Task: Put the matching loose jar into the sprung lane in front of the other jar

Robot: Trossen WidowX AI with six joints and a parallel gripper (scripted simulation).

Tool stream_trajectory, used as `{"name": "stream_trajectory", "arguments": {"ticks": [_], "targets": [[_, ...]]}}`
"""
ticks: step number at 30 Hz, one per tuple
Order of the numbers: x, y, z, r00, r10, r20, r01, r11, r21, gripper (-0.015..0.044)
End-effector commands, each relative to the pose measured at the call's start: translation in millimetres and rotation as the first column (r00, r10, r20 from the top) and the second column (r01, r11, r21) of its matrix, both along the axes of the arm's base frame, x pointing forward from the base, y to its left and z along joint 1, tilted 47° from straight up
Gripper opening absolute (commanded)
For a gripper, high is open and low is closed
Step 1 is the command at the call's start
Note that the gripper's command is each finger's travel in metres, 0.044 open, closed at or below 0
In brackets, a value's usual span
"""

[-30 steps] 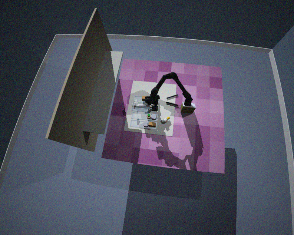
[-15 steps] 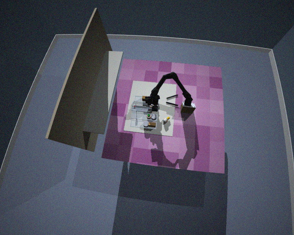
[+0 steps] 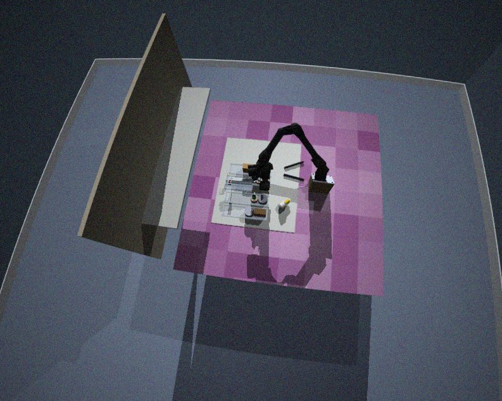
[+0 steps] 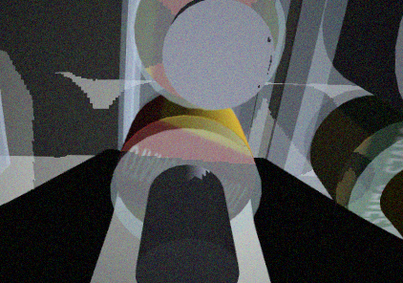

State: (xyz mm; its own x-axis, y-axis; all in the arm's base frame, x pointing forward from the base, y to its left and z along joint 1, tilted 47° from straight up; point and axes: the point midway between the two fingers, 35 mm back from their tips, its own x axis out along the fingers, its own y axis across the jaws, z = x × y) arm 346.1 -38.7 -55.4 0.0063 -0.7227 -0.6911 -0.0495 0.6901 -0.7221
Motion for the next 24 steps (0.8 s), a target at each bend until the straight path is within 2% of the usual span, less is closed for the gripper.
{"name": "stream_trajectory", "arguments": {"ticks": [1,24], "targets": [[5.8,-7.5,-1.2,1.000,-0.013,0.029,0.013,1.000,-0.003,0.0000],[4.6,-12.5,-5.7,1.000,-0.013,0.028,0.013,1.000,-0.004,0.0000]]}}
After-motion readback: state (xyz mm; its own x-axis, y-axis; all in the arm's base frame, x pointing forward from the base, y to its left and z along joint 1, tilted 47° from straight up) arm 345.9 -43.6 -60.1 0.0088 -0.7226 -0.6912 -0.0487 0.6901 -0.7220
